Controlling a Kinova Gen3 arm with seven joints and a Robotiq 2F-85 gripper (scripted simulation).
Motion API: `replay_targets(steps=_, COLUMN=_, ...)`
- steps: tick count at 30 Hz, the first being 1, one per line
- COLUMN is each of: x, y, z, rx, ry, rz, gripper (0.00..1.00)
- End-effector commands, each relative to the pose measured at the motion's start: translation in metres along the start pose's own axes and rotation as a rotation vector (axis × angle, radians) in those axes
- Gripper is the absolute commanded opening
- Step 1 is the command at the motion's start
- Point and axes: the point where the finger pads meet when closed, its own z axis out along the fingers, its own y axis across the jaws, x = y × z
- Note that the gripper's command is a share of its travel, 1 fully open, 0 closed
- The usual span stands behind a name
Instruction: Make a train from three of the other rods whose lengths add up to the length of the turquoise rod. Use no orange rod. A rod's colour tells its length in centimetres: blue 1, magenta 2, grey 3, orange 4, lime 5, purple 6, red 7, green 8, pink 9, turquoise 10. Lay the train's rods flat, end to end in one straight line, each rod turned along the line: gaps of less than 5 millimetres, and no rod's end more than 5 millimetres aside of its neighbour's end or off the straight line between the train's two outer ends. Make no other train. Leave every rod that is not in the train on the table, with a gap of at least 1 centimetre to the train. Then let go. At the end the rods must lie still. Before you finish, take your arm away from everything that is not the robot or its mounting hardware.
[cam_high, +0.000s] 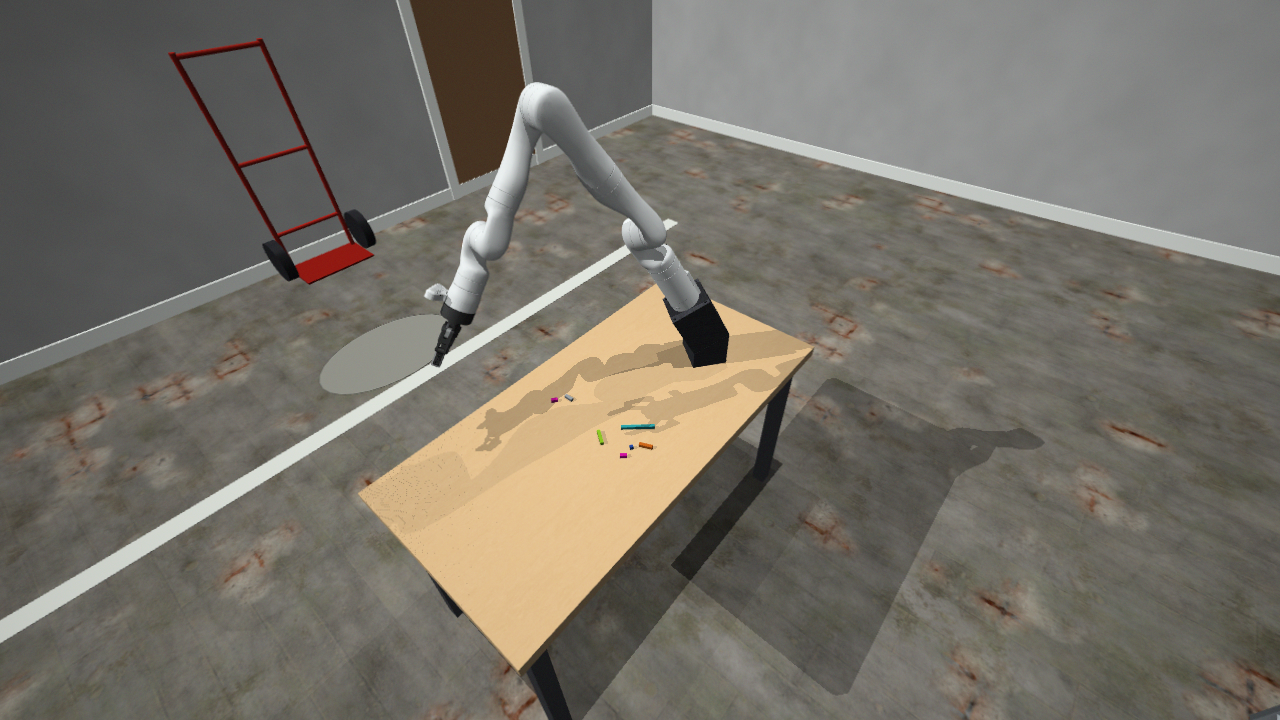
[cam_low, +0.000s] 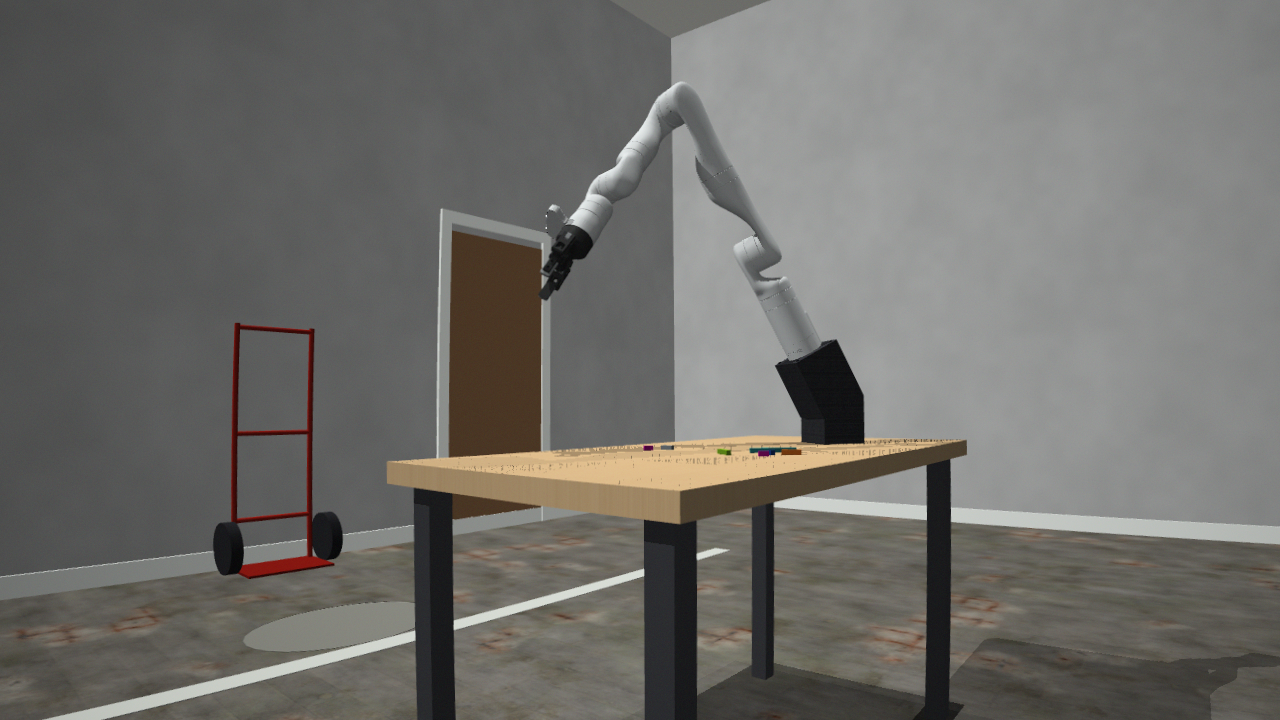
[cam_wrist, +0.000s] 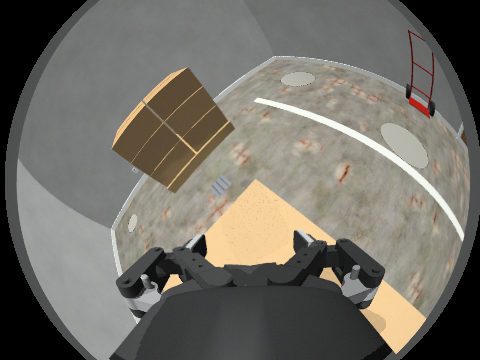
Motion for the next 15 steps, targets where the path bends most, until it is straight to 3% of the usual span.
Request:
replay_targets(steps=1, x=0.004, y=0.009, z=0.001, rx=-0.012, ry=0.004, rz=0.007, gripper=1.00)
replay_targets(steps=12, x=0.004, y=0.009, z=0.001, rx=-0.012, ry=0.004, rz=0.007, gripper=1.00)
replay_targets(steps=13, x=-0.010, y=0.022, z=0.008, rx=-0.032, ry=-0.019, rz=-0.021, gripper=1.00)
replay_targets(steps=15, x=-0.010, y=0.022, z=0.008, rx=-0.032, ry=-0.019, rz=-0.021, gripper=1.00)
